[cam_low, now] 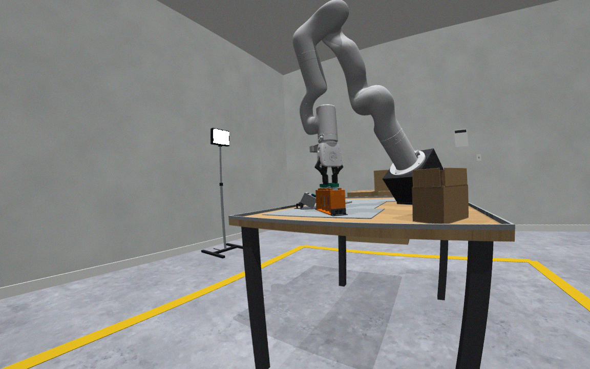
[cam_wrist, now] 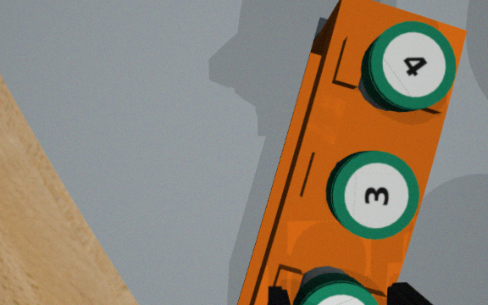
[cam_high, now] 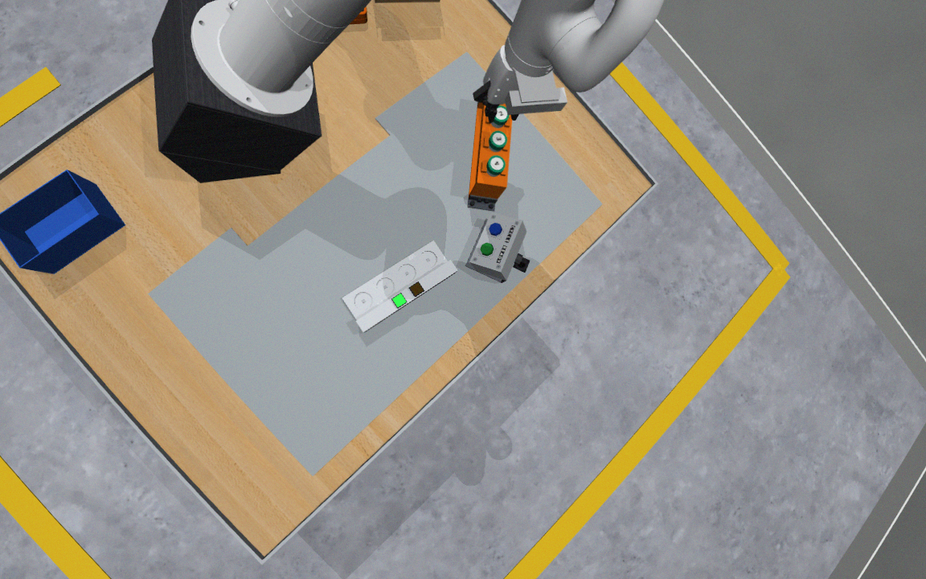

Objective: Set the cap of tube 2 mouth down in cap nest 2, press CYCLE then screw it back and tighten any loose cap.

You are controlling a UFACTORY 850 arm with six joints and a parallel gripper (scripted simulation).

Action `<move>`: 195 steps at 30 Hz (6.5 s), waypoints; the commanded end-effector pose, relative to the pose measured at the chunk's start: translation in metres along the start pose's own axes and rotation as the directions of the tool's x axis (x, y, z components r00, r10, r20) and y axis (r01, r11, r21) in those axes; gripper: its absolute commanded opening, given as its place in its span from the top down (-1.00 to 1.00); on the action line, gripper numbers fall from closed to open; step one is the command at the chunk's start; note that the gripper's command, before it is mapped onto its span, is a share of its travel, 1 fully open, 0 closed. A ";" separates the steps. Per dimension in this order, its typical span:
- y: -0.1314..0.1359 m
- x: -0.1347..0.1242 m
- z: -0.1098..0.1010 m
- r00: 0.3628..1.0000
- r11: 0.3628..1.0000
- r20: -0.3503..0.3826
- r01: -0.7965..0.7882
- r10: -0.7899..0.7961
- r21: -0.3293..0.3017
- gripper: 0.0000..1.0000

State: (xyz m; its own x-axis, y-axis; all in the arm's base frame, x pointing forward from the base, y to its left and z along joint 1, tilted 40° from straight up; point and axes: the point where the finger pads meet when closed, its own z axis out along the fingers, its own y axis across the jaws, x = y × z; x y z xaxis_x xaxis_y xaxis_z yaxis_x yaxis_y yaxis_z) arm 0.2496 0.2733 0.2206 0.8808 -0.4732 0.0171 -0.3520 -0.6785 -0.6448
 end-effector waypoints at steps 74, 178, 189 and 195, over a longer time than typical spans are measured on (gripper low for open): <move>0.000 0.000 0.009 0.805 0.805 0.000 -0.593 0.593 0.001 1.00; 0.000 0.000 0.009 0.773 0.773 0.000 -0.634 0.634 0.001 0.08; 0.000 0.000 0.008 0.902 0.902 0.000 -0.432 0.432 0.001 0.08; 0.000 0.000 0.008 0.979 0.979 0.000 -0.206 0.206 0.001 0.08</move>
State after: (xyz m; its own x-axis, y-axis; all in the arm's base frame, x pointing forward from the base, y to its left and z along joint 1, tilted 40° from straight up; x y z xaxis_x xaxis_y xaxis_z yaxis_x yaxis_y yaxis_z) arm 0.2521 0.2778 0.2145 0.7041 -0.6760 -0.2174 -0.6431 -0.4773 -0.5988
